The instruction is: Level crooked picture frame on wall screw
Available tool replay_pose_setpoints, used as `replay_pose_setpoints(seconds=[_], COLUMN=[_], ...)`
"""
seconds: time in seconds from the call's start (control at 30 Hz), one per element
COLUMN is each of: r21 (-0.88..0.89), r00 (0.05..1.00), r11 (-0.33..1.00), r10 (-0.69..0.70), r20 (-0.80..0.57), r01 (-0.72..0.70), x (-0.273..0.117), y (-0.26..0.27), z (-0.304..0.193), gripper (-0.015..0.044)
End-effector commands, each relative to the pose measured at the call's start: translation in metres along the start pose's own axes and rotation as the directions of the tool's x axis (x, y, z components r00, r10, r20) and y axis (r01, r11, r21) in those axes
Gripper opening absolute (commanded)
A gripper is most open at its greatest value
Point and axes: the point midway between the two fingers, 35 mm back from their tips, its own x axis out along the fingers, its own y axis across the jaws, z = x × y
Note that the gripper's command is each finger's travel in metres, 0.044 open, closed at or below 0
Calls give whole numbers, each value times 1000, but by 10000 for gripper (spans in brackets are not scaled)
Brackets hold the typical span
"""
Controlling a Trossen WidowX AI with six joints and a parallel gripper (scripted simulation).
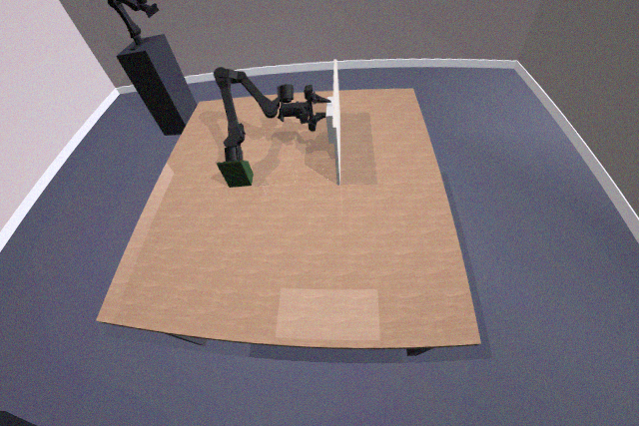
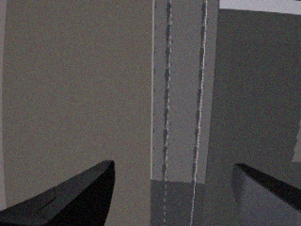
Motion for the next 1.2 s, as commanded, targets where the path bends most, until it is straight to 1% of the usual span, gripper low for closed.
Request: replay_pose_setpoints(seconds=[0.0,0.03,1.03,1.1,1.17], r21=[-3,-3,-3,-3,-3], r00=[1000,1000,1000,1000,1000], r11=[1000,1000,1000,1000,1000], r10=[1,1,1,1,1], r20=[-4,-4,-4,-4,-4], r01=[-1,-1,-1,-1,-1], x=[1,1,1,1,1], y=[1,1,1,1,1], z=[-2,-2,-2,-2,-2], gripper=[260,260,60,8,0])
